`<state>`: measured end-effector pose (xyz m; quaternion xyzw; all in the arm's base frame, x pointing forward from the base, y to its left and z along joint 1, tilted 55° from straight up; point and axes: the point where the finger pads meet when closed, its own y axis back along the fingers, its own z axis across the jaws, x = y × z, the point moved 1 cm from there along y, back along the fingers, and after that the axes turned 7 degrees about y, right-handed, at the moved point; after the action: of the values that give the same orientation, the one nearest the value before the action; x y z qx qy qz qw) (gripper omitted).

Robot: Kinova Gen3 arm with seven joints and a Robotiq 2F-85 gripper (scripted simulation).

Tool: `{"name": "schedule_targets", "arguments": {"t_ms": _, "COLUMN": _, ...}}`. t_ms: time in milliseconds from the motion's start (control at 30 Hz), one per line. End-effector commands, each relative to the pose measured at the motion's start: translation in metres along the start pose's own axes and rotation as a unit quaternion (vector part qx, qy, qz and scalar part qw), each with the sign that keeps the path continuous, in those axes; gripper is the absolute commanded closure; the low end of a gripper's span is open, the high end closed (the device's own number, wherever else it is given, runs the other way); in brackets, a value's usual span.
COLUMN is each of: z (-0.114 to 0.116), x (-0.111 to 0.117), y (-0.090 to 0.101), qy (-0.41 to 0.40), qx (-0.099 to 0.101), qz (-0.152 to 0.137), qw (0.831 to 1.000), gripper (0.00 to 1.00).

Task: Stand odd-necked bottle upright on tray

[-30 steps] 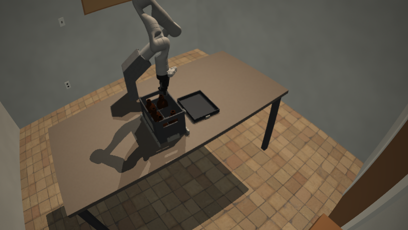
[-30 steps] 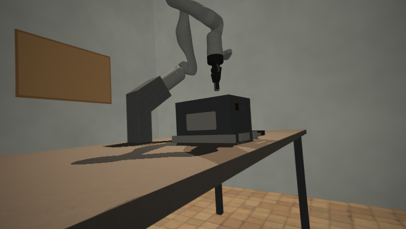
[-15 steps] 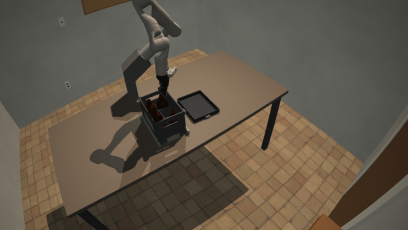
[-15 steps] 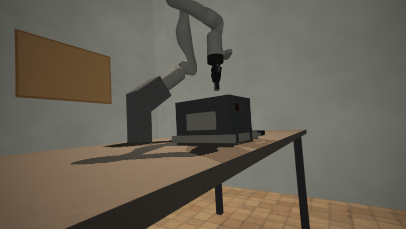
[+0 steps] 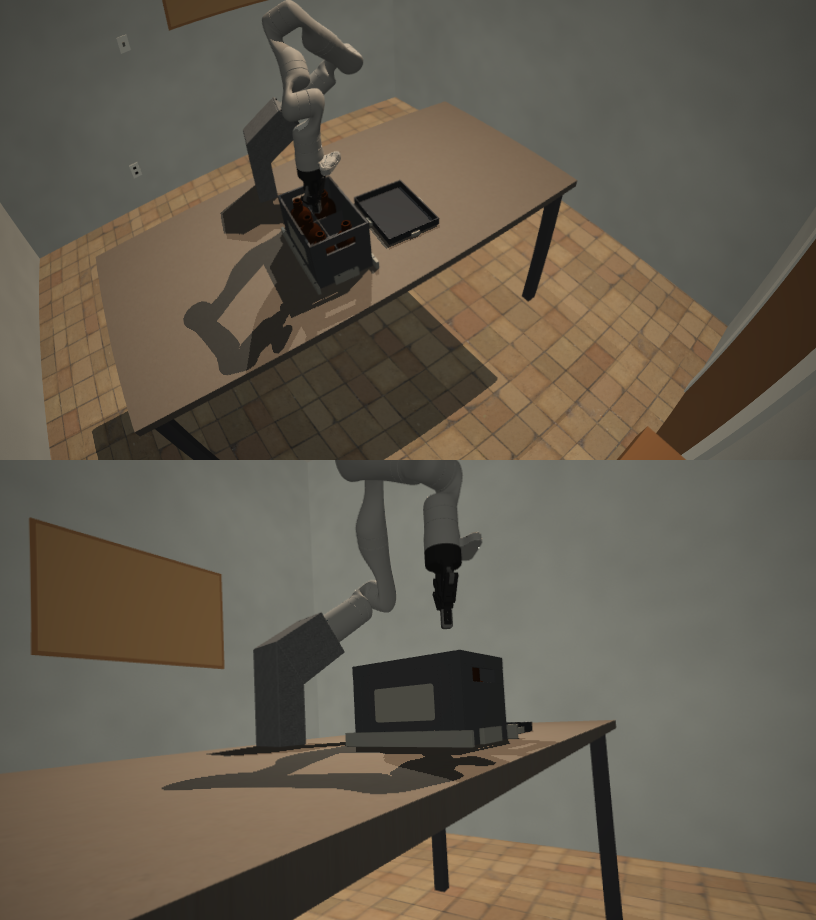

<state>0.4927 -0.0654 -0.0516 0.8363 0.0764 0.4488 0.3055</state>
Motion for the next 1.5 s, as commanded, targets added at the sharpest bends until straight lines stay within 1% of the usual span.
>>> {"name": "schedule_targets", "arguments": {"t_ms": 0, "z": 0.0097, "x": 0.001, "y": -0.0079, "qy": -0.002, "qx": 0.006, "qz": 0.002, "qw": 1.0, "gripper": 1.0}}
{"name": "schedule_targets", "arguments": {"t_ms": 167, "z": 0.0121, "x": 0.0004, "y": -0.008, "qy": -0.002, "qx": 0.006, "qz": 0.002, "qw": 1.0, "gripper": 1.0}}
{"name": "schedule_targets", "arguments": {"t_ms": 200, "z": 0.0121, "x": 0.0004, "y": -0.008, "qy": -0.002, "qx": 0.006, "qz": 0.002, "qw": 1.0, "gripper": 0.36}}
{"name": "schedule_targets", "arguments": {"t_ms": 1467, "z": 0.0121, "x": 0.0004, "y": -0.0082, "qy": -0.002, "qx": 0.006, "qz": 0.002, "qw": 1.0, "gripper": 0.36}}
